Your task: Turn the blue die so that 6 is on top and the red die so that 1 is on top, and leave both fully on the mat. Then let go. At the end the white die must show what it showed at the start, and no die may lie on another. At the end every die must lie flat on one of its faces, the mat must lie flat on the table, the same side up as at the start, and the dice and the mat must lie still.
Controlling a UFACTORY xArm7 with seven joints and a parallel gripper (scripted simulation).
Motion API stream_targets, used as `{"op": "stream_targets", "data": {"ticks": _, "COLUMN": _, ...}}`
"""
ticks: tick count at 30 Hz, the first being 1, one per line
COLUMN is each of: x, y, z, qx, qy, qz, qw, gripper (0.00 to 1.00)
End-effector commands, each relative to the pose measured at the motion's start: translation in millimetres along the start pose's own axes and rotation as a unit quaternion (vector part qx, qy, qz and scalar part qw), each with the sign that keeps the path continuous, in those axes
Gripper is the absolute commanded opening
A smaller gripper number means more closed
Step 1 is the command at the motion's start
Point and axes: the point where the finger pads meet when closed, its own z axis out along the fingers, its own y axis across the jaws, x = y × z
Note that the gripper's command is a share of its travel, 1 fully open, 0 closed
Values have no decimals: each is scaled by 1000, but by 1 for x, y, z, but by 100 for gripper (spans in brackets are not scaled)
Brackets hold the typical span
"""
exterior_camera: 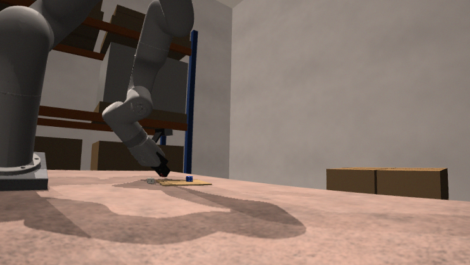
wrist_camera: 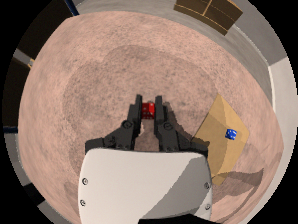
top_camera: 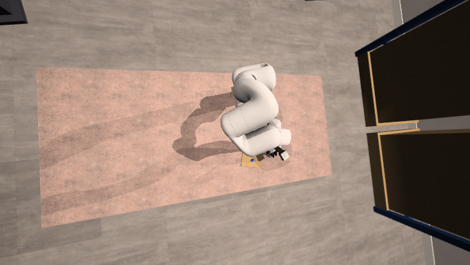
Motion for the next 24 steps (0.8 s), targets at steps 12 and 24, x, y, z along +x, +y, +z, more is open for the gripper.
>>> {"op": "stream_targets", "data": {"ticks": 12, "x": -3, "y": 0, "z": 4, "qx": 0, "qy": 2, "qz": 0, "qw": 1000, "gripper": 11}}
{"op": "stream_targets", "data": {"ticks": 24, "x": -3, "y": 0, "z": 4, "qx": 0, "qy": 2, "qz": 0, "qw": 1000, "gripper": 11}}
